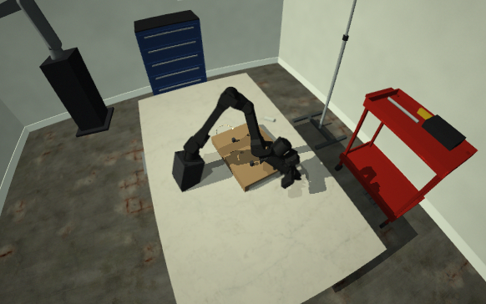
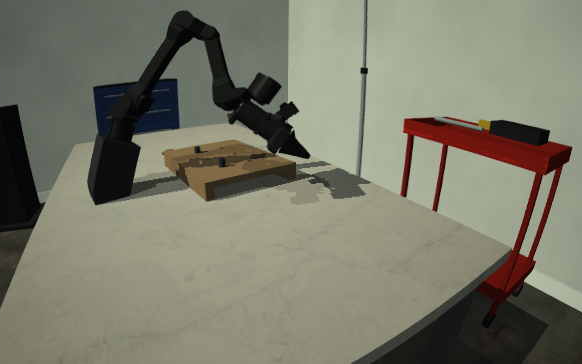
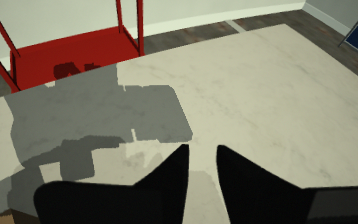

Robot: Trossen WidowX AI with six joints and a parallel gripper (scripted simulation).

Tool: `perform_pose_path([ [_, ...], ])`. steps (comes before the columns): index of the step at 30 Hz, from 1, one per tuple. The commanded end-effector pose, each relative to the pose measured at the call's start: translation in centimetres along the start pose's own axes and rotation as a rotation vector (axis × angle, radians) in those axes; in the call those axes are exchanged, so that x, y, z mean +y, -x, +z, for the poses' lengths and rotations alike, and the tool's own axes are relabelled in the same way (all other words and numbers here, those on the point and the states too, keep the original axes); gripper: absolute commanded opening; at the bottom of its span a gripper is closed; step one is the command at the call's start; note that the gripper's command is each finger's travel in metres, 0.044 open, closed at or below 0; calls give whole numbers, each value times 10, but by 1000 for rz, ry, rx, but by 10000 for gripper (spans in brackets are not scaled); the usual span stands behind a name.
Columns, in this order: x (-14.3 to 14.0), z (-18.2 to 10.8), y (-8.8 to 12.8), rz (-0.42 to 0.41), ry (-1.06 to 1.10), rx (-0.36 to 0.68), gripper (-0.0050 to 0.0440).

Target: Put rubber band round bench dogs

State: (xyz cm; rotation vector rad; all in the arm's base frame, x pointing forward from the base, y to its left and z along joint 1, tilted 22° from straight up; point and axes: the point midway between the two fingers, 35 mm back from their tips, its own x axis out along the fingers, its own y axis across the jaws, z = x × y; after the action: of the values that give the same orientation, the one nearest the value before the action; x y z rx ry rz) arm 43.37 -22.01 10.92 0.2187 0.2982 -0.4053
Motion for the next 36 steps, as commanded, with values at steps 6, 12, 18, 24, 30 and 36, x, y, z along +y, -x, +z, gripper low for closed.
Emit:
perform_pose_path([
  [6,125,5,16,184,188,76,80],
  [12,203,-12,46,321,327,136,80],
  [18,248,-26,71,410,424,170,80],
  [24,305,-49,118,541,576,209,80],
  [30,350,-72,172,669,732,234,80],
  [36,371,-91,206,746,844,249,80],
])
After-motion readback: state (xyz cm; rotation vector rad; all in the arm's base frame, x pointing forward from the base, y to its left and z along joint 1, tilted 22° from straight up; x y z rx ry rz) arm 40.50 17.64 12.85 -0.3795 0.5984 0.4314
